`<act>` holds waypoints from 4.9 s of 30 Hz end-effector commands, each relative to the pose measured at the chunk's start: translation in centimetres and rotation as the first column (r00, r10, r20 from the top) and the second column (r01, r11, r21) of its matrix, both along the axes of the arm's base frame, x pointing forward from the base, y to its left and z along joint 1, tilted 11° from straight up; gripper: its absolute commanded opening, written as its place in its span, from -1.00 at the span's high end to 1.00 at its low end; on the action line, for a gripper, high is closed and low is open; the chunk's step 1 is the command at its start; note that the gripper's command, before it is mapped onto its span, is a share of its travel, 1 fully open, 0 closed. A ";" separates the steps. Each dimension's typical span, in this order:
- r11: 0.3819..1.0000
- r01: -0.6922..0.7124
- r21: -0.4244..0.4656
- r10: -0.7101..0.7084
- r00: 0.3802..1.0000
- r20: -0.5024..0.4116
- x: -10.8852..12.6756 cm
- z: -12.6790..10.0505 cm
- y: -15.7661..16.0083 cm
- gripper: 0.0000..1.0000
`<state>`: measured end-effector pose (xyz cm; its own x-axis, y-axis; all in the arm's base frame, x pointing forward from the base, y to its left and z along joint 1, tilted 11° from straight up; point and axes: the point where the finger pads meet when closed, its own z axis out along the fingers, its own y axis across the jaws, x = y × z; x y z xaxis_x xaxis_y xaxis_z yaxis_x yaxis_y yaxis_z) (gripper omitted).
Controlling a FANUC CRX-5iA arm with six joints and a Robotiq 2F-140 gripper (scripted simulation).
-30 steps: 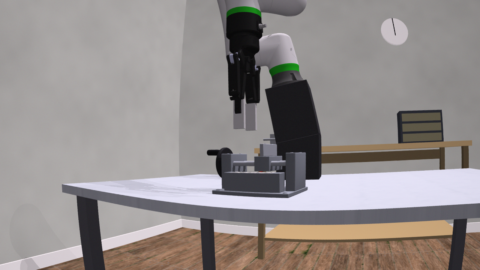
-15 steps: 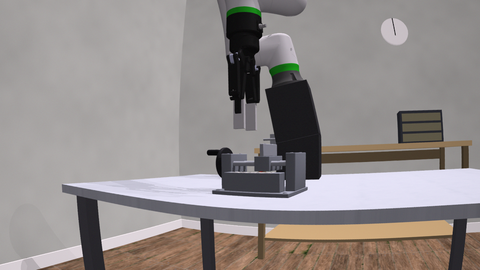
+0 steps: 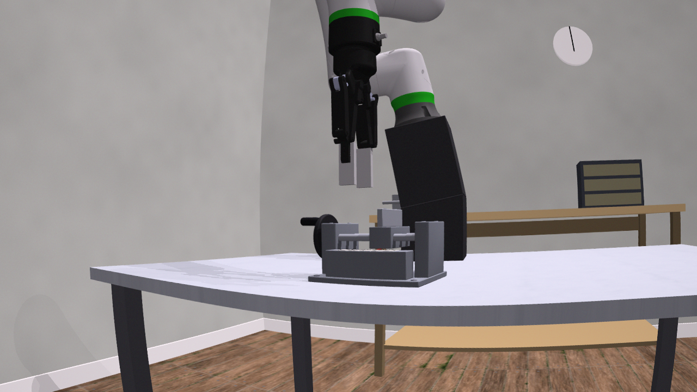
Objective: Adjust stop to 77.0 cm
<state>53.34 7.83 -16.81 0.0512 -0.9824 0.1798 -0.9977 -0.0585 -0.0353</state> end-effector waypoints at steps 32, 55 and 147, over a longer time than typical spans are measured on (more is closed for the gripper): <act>1.000 0.000 0.000 0.000 1.000 0.000 -6.0 2.2 -13.7 0.33; 1.000 0.000 0.000 0.000 1.000 0.000 -6.0 2.2 -13.8 0.33; 1.000 0.000 0.000 0.000 1.000 0.000 -5.7 -4.7 -15.0 0.92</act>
<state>47.65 -7.16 -21.48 0.0512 -0.9824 0.1798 -0.9977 -0.0585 -0.0354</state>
